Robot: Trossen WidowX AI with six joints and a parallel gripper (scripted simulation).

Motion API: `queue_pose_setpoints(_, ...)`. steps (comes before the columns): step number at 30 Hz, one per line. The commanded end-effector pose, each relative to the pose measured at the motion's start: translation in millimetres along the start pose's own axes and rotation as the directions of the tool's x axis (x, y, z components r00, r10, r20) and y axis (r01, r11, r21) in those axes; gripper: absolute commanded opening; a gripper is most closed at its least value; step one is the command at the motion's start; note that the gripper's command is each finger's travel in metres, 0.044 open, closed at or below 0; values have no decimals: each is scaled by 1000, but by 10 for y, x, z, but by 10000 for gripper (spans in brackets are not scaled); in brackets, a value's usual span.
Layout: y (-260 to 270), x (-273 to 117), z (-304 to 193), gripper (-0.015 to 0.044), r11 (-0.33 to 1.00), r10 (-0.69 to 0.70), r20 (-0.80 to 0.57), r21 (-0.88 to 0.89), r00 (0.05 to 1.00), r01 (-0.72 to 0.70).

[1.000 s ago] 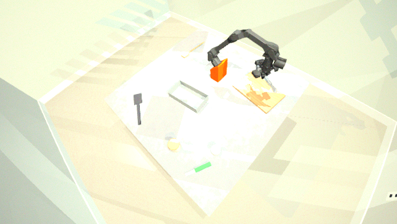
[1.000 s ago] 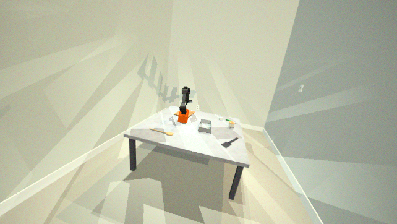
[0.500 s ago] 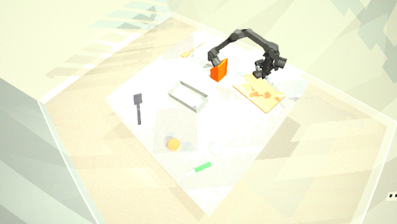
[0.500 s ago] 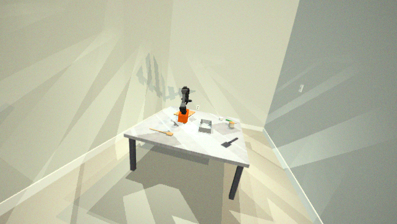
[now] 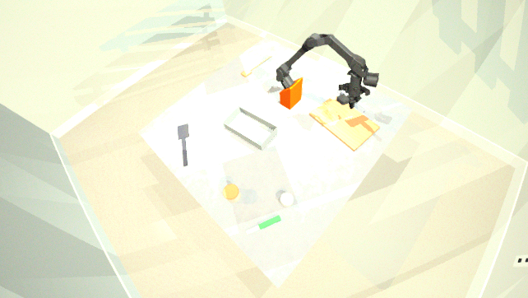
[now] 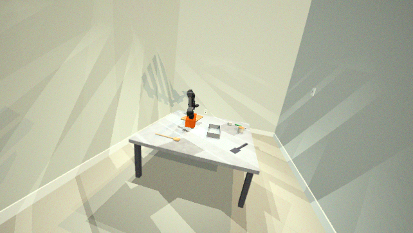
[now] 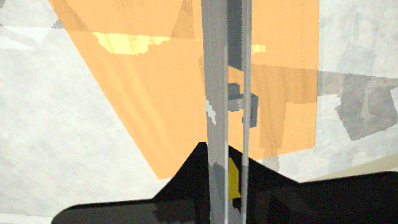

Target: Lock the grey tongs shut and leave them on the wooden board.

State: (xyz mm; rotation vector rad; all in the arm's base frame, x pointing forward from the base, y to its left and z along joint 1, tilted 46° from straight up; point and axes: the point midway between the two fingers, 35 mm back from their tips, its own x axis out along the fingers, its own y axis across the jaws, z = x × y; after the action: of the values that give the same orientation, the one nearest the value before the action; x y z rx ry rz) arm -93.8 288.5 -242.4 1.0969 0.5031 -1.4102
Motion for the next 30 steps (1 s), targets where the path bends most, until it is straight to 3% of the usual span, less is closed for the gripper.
queue_pose_setpoints(1,-33,3,-19,-150,1000,10,-83,2,996,-10)
queue_pose_setpoints(16,-79,64,1,-150,999,35,-336,5,941,-35)
queue_pose_setpoints(30,-73,17,87,-150,1000,30,-552,18,833,-24)
